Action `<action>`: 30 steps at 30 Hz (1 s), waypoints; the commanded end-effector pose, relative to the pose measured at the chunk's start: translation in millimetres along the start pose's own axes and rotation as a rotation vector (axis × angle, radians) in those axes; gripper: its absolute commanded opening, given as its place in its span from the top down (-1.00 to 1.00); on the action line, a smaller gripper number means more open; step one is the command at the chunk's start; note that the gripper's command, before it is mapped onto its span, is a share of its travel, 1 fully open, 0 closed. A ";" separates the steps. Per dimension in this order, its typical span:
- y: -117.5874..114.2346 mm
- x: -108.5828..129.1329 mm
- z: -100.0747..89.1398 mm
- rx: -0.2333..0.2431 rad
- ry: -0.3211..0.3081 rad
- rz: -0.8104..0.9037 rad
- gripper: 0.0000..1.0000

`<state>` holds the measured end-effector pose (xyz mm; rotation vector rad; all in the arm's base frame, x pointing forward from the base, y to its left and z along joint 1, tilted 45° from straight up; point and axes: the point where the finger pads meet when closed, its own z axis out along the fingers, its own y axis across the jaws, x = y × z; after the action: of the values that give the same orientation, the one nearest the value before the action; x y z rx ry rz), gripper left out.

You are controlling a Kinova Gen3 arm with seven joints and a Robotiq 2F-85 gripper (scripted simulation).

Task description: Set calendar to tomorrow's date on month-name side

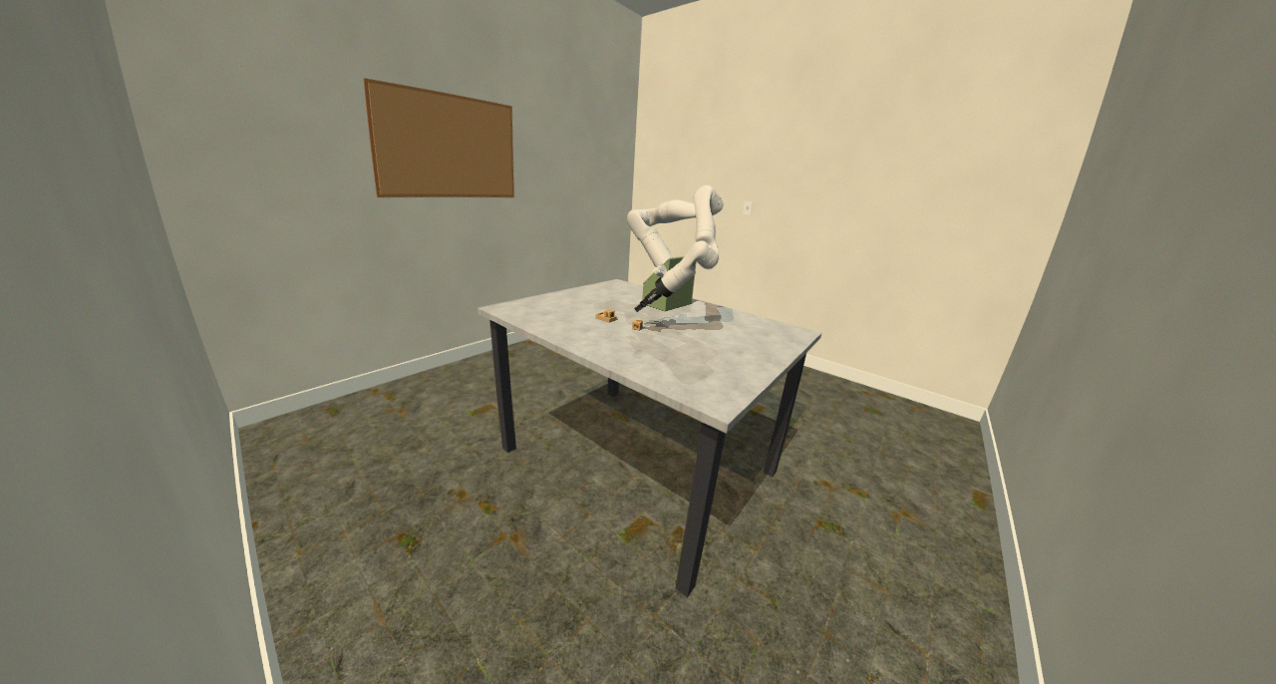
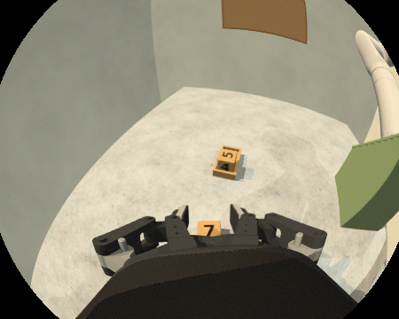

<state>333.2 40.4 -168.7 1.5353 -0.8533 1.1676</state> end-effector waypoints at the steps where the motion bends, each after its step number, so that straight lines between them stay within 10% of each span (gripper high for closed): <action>1: -0.4 0.3 -0.4 0.001 0.000 0.000 0.03; 30: -0.4 -20.7 20.6 0.001 0.000 0.000 0.03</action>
<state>333.2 26.3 -186.3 1.5414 -0.8576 1.1698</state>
